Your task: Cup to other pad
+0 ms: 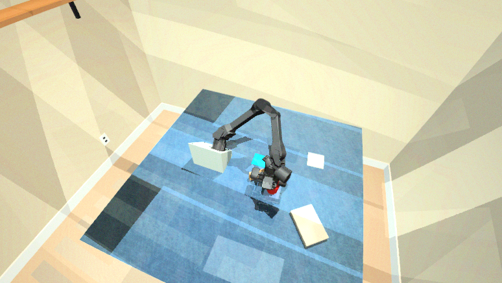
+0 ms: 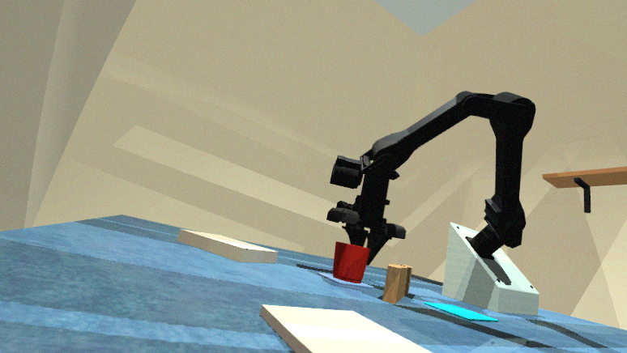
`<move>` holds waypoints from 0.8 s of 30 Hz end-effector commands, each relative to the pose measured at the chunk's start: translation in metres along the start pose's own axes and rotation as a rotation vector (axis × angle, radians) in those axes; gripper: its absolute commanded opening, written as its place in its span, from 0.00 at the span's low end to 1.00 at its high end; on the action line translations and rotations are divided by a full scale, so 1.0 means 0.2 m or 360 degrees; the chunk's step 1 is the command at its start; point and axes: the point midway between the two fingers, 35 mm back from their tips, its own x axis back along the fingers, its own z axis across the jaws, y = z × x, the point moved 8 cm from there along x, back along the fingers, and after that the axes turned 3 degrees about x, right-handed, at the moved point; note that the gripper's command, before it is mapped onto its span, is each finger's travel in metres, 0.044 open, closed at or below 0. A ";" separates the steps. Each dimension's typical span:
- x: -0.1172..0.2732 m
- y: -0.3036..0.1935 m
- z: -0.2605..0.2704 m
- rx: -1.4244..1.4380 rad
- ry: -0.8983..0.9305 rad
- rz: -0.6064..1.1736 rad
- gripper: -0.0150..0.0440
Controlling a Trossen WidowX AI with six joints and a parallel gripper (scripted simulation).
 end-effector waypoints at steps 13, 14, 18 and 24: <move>-0.01 0.00 -0.01 -0.0003 -0.0005 0.0003 0.31; -0.01 0.00 -0.01 -0.0003 -0.0005 0.0003 0.30; -0.01 0.00 -0.01 -0.0003 -0.0005 0.0003 0.26; 0.01 0.00 0.00 -0.0004 -0.0005 0.0002 0.25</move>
